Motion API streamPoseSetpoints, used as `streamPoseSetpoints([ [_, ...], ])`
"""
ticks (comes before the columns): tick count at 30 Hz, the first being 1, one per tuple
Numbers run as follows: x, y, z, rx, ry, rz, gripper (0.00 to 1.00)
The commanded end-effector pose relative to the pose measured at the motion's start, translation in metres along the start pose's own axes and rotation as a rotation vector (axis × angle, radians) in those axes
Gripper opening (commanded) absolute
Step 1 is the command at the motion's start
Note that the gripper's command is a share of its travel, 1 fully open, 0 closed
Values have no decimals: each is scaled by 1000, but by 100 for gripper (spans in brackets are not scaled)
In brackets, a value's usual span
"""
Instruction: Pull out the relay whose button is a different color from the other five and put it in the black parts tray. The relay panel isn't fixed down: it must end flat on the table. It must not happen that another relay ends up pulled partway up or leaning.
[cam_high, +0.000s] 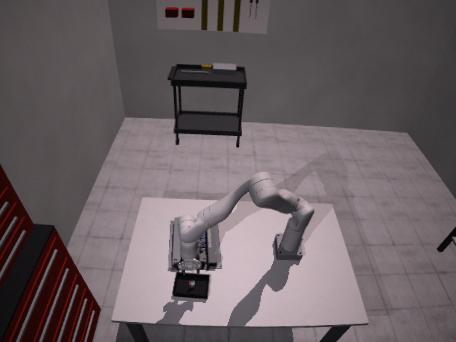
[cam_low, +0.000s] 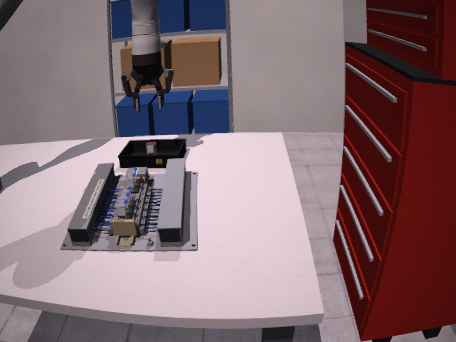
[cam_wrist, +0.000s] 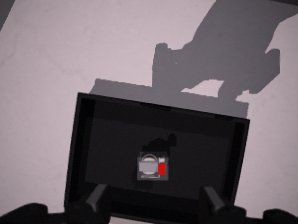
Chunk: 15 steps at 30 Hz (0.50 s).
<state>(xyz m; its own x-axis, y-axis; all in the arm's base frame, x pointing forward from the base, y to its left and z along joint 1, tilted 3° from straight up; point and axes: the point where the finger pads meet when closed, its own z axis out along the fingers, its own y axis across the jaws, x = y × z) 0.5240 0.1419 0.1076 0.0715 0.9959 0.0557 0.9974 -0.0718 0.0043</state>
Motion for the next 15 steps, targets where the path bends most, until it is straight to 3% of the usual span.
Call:
streamPoseSetpoints([
  [1,0,1,-1,-2,1,0,61],
  [15,0,1,-1,-2,1,0,61],
])
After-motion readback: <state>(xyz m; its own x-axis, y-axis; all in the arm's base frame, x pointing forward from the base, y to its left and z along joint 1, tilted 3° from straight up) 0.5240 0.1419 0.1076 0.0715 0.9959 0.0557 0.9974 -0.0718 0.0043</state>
